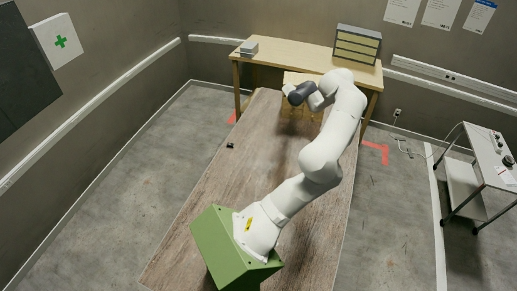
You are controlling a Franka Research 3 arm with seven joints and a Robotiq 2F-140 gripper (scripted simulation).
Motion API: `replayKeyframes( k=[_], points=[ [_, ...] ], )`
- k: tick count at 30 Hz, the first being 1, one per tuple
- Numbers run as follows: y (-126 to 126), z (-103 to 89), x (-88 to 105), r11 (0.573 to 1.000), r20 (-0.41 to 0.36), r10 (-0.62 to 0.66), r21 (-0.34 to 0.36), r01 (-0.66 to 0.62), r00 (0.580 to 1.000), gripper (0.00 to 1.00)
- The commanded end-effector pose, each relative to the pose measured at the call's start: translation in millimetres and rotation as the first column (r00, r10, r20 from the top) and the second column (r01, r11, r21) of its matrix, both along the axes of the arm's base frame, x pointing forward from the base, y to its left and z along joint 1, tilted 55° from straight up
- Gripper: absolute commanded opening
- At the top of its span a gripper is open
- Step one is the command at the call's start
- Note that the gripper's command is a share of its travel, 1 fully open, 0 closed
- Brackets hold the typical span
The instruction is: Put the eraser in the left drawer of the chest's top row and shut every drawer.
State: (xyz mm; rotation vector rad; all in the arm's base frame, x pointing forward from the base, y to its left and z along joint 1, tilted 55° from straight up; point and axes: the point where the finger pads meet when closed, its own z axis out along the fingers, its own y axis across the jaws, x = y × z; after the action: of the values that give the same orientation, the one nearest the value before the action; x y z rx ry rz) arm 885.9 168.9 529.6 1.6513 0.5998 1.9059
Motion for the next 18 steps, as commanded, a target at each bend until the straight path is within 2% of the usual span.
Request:
replayKeyframes(
  k=[1, 12, 18],
  points=[
    [-2.2, -0.9, 0.6, 1.0, -0.002, -0.004, -0.001, 0.004, 1.0, 0.1],
    [-2.7, -1.7, -0.7, 1.0, -0.002, -0.004, -0.001, 0.004, 1.0, 0.1],
    [-8.0, -10.3, -14.6, 1.0, -0.002, -0.004, -0.001, 0.004, 1.0, 0.1]
  ],
)
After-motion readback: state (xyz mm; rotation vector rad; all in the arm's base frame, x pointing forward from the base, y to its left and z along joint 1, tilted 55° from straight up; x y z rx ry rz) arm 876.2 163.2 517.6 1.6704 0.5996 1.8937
